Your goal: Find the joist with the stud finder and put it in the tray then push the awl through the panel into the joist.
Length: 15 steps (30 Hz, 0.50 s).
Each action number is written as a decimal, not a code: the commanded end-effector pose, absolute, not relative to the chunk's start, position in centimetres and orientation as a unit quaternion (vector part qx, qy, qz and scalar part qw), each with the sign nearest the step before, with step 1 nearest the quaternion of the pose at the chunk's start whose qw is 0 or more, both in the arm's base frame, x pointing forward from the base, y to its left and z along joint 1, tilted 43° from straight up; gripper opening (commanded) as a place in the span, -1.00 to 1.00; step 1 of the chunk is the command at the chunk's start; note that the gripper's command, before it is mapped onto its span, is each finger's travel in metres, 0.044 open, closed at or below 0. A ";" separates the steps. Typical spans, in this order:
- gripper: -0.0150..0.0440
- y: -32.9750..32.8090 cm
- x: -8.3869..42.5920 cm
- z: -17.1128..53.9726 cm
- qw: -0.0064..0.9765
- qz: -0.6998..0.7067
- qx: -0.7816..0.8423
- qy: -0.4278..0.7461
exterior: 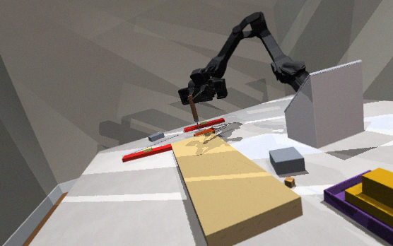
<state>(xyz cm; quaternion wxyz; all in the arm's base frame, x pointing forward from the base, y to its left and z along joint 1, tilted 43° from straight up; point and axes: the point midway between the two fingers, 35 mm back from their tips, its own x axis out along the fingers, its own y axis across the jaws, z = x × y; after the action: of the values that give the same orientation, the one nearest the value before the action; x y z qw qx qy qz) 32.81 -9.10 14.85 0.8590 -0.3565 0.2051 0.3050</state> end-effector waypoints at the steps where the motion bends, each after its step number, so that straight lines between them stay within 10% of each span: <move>1: -0.49 -8.2 33.5 14.1 0.859 0.307 -0.360 0.195; 15: -0.49 -8.7 33.5 13.6 0.859 0.307 -0.360 0.195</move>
<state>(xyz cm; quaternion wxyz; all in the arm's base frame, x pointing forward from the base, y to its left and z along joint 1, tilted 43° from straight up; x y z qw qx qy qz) 33.45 -8.65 13.79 0.8591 -0.3602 0.1981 0.3048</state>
